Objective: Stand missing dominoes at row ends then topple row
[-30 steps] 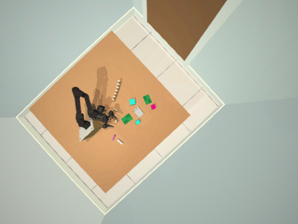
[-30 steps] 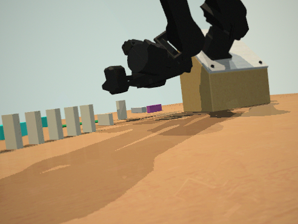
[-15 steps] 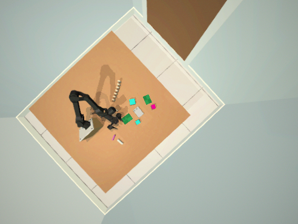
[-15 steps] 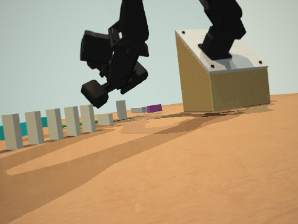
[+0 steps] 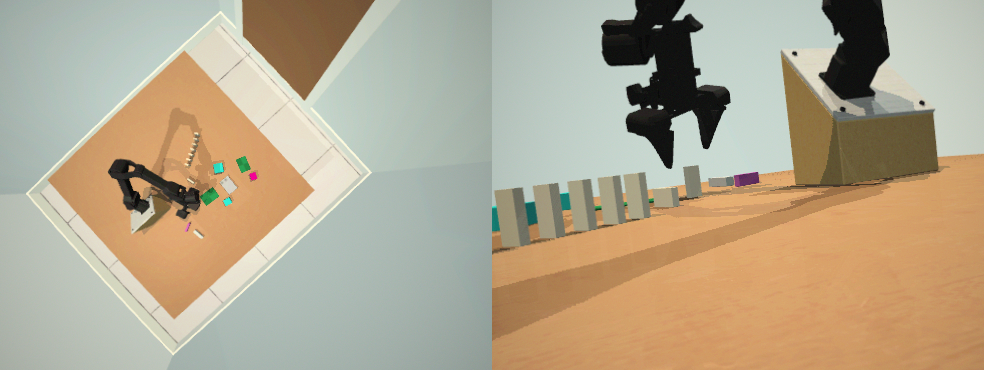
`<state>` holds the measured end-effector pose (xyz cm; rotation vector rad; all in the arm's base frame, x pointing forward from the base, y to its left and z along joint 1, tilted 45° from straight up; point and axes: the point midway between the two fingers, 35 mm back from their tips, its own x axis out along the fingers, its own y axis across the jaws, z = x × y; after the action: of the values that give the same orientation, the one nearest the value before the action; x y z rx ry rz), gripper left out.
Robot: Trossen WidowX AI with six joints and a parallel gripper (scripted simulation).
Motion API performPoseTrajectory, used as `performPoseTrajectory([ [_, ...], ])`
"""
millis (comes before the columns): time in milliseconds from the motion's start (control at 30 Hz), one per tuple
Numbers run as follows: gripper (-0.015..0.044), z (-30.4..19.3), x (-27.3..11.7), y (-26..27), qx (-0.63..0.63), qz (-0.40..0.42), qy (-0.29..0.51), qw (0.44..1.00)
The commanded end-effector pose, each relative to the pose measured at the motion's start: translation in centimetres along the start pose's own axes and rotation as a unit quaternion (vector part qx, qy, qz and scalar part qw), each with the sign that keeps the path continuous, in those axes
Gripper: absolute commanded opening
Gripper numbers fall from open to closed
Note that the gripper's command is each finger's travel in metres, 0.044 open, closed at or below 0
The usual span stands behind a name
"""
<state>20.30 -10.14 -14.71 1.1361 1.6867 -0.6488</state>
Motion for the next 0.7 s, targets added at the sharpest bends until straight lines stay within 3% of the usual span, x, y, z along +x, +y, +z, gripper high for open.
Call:
performPoseTrajectory([
  [0, 0.0440, -0.7, -5.1, 0.2, -0.007, 0.143, 0.131, 0.981],
  [367, 0.0440, -0.8, -4.9, 0.3, -0.007, 0.143, 0.131, 0.981],
  [567, 0.0440, -2.2, 0.3, 2.0, -0.007, 0.144, 0.132, 0.981],
  [667, 0.0440, -2.5, 1.0, 2.1, -0.008, 0.144, 0.132, 0.981],
])
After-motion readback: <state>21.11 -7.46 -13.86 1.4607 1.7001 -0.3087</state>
